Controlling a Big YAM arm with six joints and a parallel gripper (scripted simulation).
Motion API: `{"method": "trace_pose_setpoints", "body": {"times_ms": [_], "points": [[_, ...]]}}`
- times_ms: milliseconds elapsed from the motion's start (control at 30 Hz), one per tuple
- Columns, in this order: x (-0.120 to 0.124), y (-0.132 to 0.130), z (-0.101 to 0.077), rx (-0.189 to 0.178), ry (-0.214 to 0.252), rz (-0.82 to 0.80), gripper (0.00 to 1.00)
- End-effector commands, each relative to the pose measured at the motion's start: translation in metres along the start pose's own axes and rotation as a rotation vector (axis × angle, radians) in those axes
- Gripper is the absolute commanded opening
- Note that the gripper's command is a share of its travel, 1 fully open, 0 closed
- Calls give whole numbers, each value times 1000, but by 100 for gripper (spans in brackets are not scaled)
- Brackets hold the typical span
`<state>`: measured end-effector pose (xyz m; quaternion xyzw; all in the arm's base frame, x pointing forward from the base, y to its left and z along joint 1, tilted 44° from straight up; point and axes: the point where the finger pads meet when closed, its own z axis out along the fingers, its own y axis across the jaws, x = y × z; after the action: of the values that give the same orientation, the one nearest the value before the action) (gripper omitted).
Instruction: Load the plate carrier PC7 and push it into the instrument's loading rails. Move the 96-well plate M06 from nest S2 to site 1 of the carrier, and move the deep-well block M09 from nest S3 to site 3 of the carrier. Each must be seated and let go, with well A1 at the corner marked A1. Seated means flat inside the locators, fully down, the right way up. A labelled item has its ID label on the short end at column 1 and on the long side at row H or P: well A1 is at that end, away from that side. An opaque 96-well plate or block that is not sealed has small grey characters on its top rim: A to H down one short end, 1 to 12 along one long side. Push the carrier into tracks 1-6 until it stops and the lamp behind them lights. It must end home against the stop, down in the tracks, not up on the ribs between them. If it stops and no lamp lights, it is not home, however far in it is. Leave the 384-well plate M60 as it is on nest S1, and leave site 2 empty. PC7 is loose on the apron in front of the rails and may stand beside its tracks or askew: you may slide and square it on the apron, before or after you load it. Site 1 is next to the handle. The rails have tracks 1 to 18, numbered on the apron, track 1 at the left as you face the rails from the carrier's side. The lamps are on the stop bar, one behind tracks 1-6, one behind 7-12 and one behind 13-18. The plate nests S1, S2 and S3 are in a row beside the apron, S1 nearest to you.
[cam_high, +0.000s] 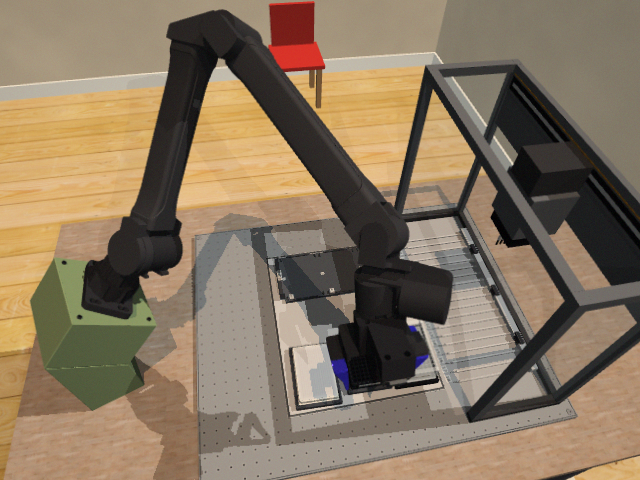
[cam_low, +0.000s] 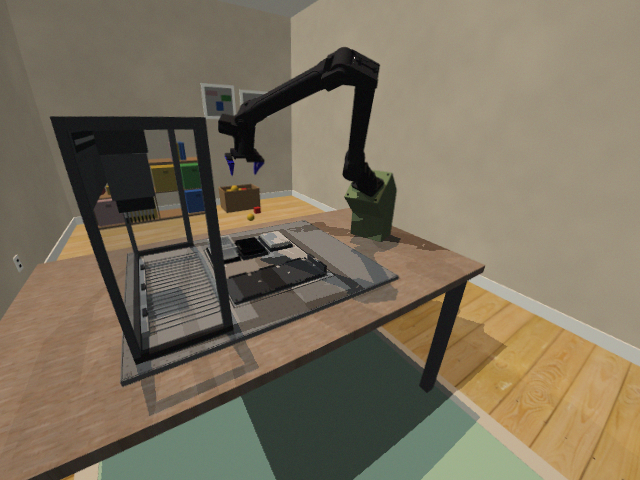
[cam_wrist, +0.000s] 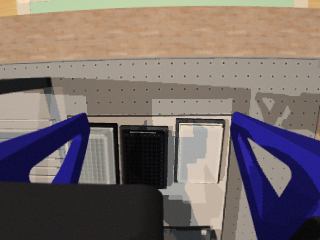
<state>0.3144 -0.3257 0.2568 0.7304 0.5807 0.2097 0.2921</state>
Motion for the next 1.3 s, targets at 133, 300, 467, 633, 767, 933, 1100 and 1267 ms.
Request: {"method": "trace_pose_setpoints", "body": {"times_ms": [133, 300, 467, 633, 767, 933, 1100, 1267], "points": [[36, 9, -8, -20, 28, -243, 100], [68, 12, -7, -33, 67, -402, 100], [101, 12, -7, -54, 103, -564, 100], [120, 12, -8, -75, 118, -664, 100], [144, 8, -10, -88, 157, -788, 100], [176, 4, -13, -121, 185, -950, 100], [193, 0, -15, -143, 204, -1046, 100], [223, -10, -20, -180, 247, -1201, 100]]}}
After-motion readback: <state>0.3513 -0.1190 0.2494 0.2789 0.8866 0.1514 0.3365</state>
